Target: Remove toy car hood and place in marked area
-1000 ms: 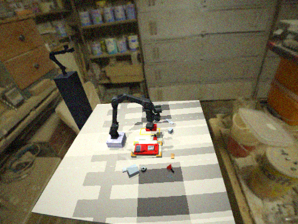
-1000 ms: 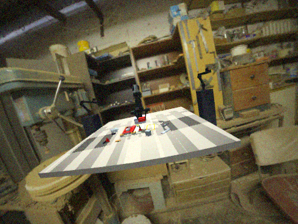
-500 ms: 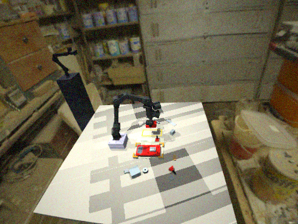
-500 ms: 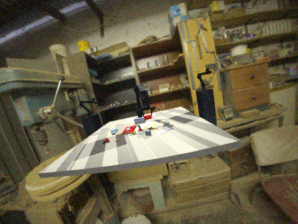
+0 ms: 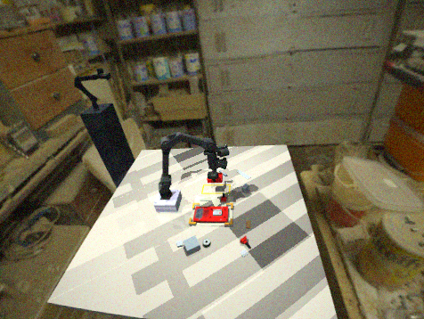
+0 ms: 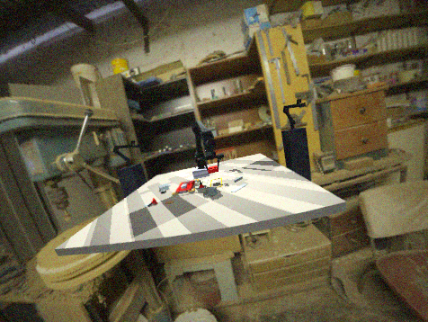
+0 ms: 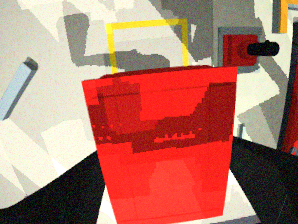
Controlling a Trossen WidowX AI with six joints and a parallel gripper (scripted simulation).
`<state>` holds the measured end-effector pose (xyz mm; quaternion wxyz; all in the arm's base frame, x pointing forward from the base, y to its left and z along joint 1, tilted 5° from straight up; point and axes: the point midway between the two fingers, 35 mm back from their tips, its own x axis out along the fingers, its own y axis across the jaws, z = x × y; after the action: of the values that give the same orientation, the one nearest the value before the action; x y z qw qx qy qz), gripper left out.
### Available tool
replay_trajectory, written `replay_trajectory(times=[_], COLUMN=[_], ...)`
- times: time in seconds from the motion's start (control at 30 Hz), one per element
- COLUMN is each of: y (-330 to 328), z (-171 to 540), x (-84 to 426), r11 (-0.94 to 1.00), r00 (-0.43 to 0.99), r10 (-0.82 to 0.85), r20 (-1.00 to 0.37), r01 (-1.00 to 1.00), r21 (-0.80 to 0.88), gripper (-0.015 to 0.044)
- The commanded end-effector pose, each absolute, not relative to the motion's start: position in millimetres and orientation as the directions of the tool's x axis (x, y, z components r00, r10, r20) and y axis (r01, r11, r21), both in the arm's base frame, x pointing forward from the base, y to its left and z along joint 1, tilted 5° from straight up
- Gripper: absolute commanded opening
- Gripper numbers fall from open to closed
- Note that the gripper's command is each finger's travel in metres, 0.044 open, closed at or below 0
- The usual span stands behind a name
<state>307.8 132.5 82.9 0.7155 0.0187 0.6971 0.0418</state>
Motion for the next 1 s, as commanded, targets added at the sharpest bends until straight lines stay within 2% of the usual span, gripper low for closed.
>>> replay_trajectory(times=[0.0,0.97], y=[133,135], z=[77,55], x=[306,307], r11=[0.996,0.996], r00=[0.017,0.017], r10=[0.086,0.087], r20=[-0.996,-0.996], r01=[-0.031,-0.031], r21=[0.086,0.086], gripper=[0.0,0.0])
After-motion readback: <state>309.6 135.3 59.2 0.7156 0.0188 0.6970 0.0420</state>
